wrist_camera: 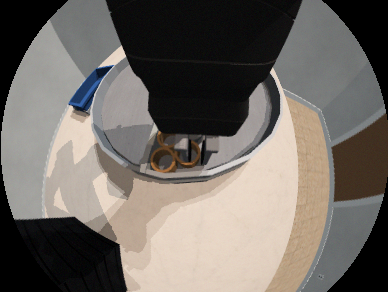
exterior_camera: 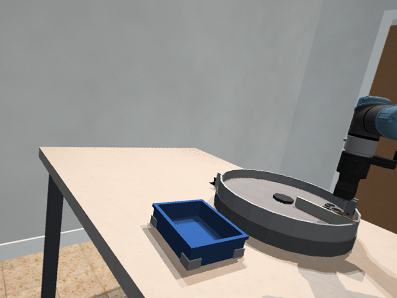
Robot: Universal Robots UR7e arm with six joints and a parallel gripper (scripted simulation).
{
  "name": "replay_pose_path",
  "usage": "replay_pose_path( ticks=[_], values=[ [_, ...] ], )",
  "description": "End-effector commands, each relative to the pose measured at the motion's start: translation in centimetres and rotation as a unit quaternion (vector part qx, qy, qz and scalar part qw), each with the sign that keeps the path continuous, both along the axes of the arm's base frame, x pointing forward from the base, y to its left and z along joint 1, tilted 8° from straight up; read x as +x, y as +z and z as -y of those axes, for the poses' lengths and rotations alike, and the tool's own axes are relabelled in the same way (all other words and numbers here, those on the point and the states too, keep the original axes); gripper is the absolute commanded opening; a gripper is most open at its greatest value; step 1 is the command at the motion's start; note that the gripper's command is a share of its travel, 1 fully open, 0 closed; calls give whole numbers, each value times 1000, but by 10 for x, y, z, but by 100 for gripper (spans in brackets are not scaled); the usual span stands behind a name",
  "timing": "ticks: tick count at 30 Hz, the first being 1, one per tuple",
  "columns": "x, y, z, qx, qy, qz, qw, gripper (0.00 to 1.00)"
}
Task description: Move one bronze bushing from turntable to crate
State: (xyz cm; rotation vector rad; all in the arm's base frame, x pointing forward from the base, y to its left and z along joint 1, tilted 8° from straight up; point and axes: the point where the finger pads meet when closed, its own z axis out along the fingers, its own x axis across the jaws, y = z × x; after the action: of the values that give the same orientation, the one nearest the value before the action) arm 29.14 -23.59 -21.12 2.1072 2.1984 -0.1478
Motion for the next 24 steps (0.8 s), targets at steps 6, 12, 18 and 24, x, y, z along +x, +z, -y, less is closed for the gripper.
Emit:
replay_pose_path(
  ticks=[6,12,18,24],
  values=[
    [0,0,1,0,0,0,1000,40],
    [0,0,1,0,0,0,1000,40],
    [0,0,1,0,0,0,1000,0],
    [0,0,1,0,0,0,1000,0]
  ],
)
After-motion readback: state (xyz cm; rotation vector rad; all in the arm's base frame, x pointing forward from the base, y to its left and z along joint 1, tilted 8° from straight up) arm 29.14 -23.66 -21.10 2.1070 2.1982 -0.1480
